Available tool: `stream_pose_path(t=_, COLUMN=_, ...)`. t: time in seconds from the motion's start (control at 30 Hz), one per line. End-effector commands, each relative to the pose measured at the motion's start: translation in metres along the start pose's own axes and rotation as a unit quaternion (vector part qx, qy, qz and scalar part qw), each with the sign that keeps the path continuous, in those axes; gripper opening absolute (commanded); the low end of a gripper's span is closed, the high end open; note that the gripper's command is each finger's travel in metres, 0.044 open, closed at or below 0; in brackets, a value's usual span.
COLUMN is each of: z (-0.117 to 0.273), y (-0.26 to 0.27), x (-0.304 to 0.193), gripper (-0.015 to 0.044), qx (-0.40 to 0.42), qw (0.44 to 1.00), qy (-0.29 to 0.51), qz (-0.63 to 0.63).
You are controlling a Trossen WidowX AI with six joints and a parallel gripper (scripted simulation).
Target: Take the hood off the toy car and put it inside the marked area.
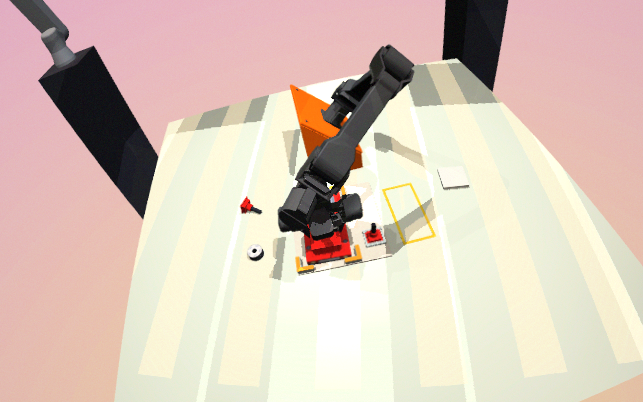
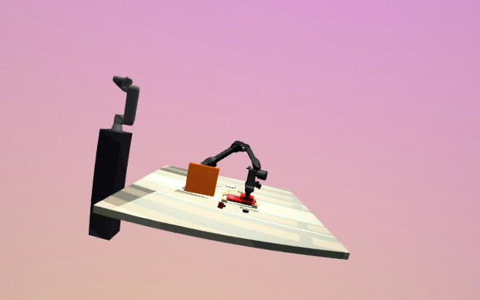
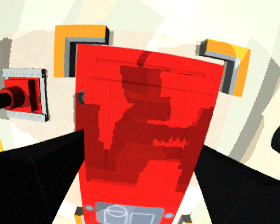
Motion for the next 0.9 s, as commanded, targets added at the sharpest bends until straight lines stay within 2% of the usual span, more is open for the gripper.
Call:
stream_pose_path(t=0.0, z=0.003, y=0.000, x=0.000, gripper=0.0000, qx=-0.002, qw=1.000, qy=-0.001, qz=0.002)
stream_pose_path(t=0.87, z=0.020, y=0.000, x=0.000, gripper=0.0000, qx=-0.002, qw=1.000, qy=-0.001, qz=0.001)
Point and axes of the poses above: the point midway between the two fingers, 35 mm back from their tips, its own z axis back along the fingers, its own y axis across the jaws, x = y × z, the point moved 10 cm from there along z, back along the fingers, and after that the axes turned 11 degrees about -z, right-handed, at the moved point
